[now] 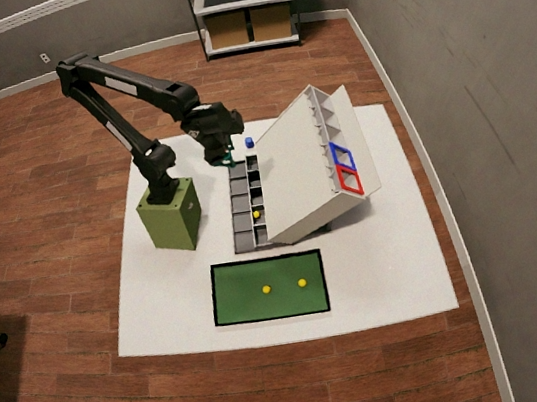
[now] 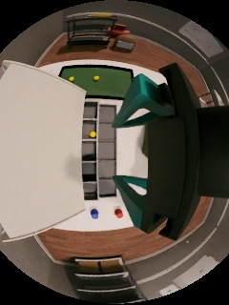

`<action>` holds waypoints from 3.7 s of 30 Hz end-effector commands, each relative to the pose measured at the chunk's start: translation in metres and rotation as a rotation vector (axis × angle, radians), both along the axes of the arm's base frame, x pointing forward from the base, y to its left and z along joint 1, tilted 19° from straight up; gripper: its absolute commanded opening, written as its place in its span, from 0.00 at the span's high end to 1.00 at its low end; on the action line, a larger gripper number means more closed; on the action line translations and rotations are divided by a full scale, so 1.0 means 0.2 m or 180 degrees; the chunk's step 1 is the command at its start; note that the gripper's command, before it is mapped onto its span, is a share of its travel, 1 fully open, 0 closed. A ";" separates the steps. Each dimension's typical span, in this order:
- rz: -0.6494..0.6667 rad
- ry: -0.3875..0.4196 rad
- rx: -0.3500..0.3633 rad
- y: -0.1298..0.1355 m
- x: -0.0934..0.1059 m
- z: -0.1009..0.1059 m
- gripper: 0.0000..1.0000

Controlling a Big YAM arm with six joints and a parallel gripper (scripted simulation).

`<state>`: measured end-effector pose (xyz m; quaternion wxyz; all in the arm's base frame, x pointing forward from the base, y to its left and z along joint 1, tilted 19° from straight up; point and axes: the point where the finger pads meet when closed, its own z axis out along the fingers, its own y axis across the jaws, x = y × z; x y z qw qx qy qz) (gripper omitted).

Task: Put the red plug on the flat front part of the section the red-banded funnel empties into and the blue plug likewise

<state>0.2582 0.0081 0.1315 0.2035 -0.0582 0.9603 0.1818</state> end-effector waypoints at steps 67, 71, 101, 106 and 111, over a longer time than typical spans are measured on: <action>0.0396 0.1022 -0.0121 1.47 -0.55 -0.17 0.37; 0.0413 0.1071 -0.0126 1.52 -0.58 -0.18 0.37; 0.0418 0.1116 -0.0161 1.53 -0.60 -0.21 0.37; 0.0418 0.1116 -0.0161 1.53 -0.60 -0.21 0.37; 0.0418 0.1116 -0.0161 1.53 -0.60 -0.21 0.37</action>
